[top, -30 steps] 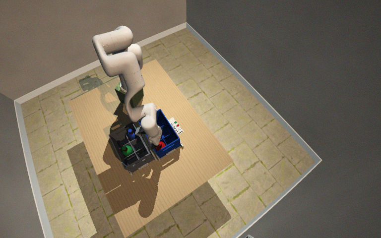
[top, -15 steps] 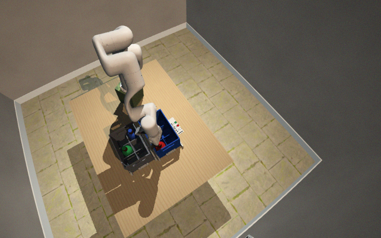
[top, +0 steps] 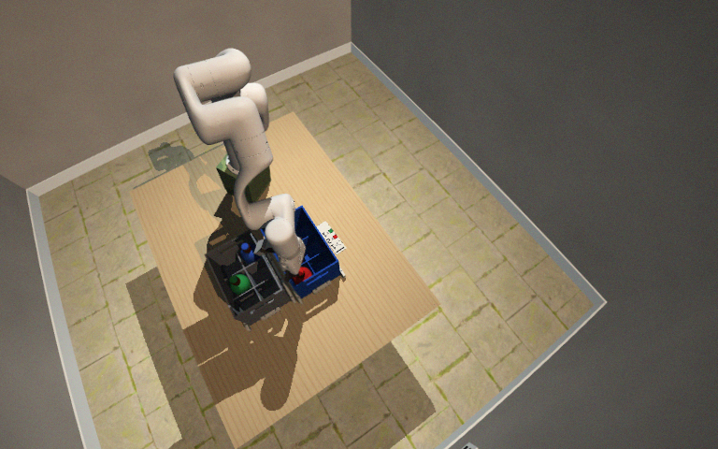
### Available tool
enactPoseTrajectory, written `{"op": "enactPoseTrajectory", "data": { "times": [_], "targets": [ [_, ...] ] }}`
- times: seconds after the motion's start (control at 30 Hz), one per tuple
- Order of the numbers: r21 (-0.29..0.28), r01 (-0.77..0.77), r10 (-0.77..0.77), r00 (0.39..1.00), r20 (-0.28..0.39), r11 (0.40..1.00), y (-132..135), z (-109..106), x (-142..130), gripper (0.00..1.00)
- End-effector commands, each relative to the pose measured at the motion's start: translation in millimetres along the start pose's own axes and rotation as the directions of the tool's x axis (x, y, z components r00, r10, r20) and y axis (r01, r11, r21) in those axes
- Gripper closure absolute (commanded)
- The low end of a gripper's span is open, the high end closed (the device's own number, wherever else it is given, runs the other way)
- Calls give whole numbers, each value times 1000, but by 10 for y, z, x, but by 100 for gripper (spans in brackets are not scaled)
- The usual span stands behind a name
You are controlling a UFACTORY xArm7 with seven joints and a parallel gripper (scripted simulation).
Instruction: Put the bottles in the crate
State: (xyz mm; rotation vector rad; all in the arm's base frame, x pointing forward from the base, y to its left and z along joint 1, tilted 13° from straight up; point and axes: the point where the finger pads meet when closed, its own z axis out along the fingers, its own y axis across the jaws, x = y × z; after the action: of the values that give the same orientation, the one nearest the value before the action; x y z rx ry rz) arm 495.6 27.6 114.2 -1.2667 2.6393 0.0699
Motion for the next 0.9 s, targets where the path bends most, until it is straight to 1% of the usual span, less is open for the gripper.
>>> {"op": "enactPoseTrajectory", "data": {
  "times": [0.0,0.2,0.23,0.3,0.8,0.87],
  "targets": [
    [4,0,0,1000,2,1000,-14,-15,-9,35],
    [4,0,0,1000,2,1000,-13,-15,-9,35],
    [4,0,0,1000,2,1000,-42,-15,66,35],
    [4,0,0,1000,2,1000,-42,-15,66,35],
    [4,0,0,1000,2,1000,-292,-15,776,35],
    [4,0,0,1000,2,1000,-292,-15,776,35]
  ]
}}
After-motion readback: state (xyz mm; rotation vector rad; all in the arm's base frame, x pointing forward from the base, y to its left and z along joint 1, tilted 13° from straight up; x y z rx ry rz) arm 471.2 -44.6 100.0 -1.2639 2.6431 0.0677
